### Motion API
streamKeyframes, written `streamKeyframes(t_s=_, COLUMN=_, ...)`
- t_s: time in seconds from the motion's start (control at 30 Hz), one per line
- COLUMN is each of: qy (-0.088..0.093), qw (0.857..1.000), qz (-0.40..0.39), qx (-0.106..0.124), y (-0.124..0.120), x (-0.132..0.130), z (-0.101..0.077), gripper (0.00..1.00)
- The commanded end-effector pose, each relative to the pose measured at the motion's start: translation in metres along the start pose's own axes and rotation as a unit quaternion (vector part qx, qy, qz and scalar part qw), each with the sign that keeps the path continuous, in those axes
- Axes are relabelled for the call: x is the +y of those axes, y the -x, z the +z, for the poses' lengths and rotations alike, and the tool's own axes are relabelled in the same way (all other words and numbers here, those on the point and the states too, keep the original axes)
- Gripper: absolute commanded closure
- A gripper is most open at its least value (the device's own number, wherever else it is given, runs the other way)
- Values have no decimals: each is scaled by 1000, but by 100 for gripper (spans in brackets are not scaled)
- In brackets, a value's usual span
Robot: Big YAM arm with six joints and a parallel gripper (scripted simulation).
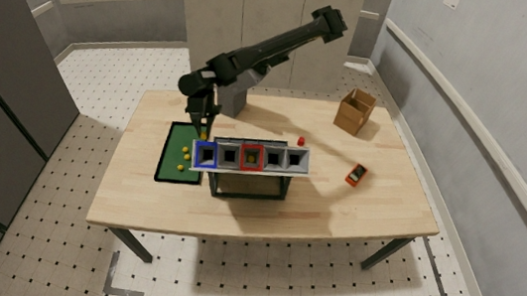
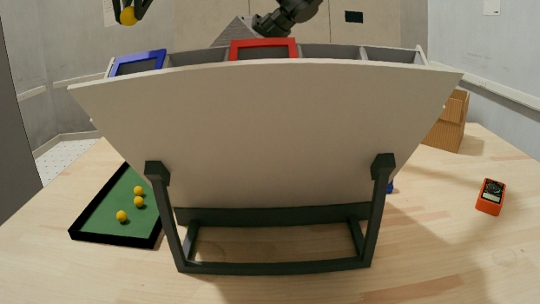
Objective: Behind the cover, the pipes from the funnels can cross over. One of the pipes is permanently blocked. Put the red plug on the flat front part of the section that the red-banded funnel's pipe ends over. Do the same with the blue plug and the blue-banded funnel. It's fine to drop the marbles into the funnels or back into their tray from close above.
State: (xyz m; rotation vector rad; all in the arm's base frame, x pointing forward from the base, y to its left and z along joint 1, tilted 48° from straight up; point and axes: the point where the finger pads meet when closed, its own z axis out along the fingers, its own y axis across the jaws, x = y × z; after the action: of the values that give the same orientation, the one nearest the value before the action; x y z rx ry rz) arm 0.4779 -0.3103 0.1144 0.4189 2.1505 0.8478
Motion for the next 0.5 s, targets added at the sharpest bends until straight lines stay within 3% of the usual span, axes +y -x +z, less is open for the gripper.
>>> streamKeyframes(t_s=0.0, qy=-3, qw=1000, qz=-21, qx=-14, y=33, x=7, z=-3, gripper=100)
streamKeyframes(t_s=0.27, qy=-3, qw=1000, qz=-21, qx=-14, y=36, x=8, z=-2, gripper=100)
streamKeyframes(t_s=0.47, qy=-3, qw=1000, qz=-21, qx=-14, y=25, x=6, z=8, gripper=100)
